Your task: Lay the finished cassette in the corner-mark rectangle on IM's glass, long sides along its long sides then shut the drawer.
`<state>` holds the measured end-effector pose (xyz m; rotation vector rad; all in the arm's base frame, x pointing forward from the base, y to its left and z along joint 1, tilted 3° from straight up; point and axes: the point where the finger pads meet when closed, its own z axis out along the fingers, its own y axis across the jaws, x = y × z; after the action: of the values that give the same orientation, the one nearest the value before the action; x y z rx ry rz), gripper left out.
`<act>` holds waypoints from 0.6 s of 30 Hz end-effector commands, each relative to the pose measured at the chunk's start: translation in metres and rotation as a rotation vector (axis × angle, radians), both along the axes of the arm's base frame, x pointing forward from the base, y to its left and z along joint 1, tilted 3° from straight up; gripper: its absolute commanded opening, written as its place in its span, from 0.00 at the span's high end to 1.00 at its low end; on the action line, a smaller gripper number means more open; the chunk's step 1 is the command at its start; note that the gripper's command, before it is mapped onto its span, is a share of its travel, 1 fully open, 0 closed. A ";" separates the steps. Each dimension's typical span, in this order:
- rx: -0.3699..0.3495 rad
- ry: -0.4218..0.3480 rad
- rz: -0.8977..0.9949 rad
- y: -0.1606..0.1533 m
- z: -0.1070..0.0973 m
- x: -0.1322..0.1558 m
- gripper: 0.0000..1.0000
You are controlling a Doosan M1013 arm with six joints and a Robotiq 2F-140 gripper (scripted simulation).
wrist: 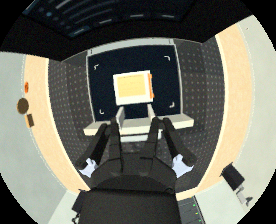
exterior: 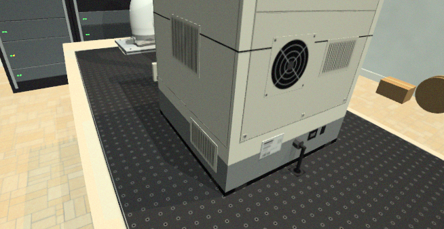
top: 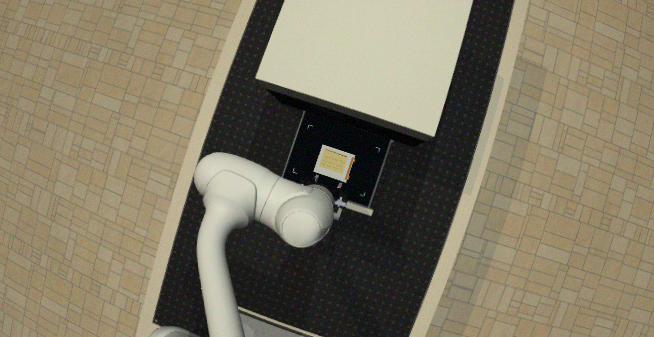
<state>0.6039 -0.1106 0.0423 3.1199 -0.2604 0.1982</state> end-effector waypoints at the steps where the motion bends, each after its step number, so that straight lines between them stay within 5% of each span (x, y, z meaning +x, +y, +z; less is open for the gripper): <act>1: 0.000 0.000 0.000 0.000 -0.003 0.000 0.54; 18: 0.000 0.000 0.000 0.000 -0.009 0.000 0.54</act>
<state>0.6035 -0.1105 0.0337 3.1199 -0.2604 0.1982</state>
